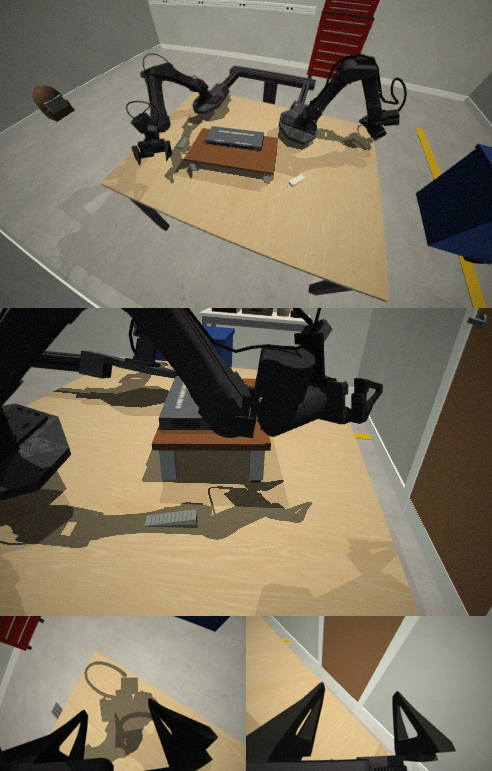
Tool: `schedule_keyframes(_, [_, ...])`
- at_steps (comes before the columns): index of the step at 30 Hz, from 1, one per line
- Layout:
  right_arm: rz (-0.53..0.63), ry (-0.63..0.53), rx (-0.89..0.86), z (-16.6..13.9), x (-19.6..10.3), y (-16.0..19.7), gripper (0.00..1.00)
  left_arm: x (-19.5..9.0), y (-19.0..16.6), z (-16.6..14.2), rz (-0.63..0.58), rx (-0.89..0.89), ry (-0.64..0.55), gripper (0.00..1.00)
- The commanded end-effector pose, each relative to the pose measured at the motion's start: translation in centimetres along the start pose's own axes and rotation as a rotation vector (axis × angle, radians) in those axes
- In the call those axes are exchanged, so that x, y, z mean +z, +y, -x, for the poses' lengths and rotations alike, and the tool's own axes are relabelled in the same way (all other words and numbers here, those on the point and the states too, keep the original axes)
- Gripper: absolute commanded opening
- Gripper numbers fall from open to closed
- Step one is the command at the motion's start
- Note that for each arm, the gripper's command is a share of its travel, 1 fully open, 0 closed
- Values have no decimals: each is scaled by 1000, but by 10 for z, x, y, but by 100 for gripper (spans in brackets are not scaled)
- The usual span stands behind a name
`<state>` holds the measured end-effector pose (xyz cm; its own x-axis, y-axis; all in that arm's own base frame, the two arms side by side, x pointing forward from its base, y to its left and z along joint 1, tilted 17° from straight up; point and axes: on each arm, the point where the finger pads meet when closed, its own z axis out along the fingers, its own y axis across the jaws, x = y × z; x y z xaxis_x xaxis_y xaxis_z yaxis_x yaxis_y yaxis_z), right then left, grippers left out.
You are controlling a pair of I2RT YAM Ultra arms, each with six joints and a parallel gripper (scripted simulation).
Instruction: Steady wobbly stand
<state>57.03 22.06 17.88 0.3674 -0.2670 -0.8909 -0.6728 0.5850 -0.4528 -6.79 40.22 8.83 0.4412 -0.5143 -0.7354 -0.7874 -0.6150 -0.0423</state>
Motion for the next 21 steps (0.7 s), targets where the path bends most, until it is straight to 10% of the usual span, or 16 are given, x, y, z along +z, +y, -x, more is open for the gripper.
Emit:
schedule_keyframes(1, [-3, -14, -11, 8, 1, -2, 100, -2, -1, 4, -4, -6, -10, 100])
schedule_keyframes(18, [8, -8, -1, 7, 2, 1, 100, -3, 1, 9, 3, -15, -23, 100])
schedule_keyframes(19, [8, -8, -1, 7, 2, 1, 43, -3, 1, 9, 3, -15, -23, 100])
schedule_keyframes(21, [8, -8, -1, 7, 2, 1, 43, -3, 1, 9, 3, -15, -23, 100])
